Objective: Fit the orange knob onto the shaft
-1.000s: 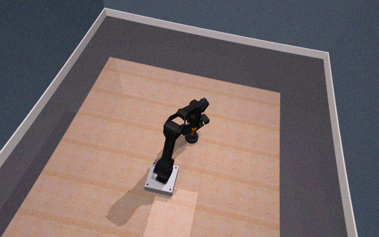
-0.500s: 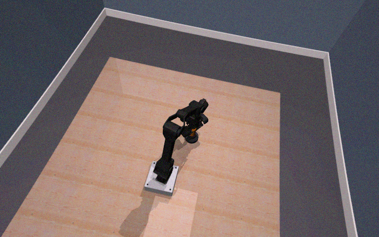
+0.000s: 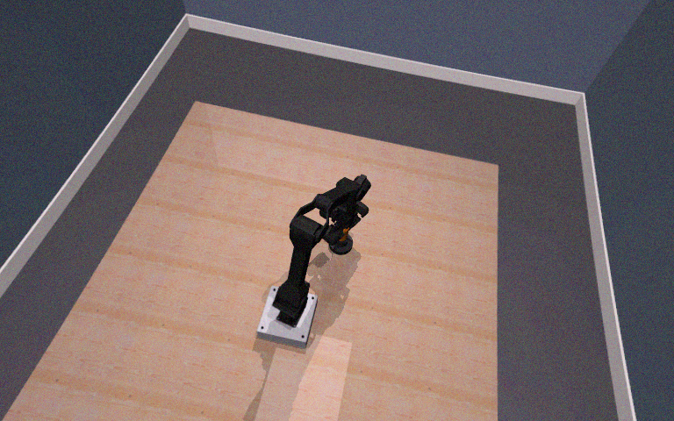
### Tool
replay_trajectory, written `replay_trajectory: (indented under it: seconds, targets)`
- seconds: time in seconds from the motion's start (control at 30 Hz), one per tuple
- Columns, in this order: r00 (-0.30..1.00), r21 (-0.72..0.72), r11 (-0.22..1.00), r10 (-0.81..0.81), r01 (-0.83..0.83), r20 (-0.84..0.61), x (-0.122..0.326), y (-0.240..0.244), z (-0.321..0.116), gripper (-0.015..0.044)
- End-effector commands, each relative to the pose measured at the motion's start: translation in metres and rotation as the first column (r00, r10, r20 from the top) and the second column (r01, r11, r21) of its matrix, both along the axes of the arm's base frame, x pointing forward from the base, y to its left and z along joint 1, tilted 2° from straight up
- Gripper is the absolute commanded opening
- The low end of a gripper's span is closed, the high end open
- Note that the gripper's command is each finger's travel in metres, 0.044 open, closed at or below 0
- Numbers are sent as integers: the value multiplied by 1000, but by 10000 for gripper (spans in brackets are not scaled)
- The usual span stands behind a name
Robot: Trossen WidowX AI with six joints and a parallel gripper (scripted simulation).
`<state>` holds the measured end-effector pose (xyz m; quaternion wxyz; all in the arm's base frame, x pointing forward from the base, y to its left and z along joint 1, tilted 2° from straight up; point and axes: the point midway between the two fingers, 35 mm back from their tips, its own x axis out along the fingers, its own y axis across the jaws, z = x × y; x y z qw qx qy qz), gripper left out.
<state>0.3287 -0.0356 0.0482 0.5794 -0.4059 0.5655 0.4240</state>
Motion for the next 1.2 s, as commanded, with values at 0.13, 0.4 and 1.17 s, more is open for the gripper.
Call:
replay_trajectory:
  seconds: [0.13, 0.4, 1.17]
  targets:
    - [997, -5, 997, 72, -72, 9, 8, -2, 1, 0]
    - [997, -5, 997, 72, -72, 9, 8, -2, -4, 0]
    - [971, -7, 971, 238, -238, 13, 2, -1, 3, 0]
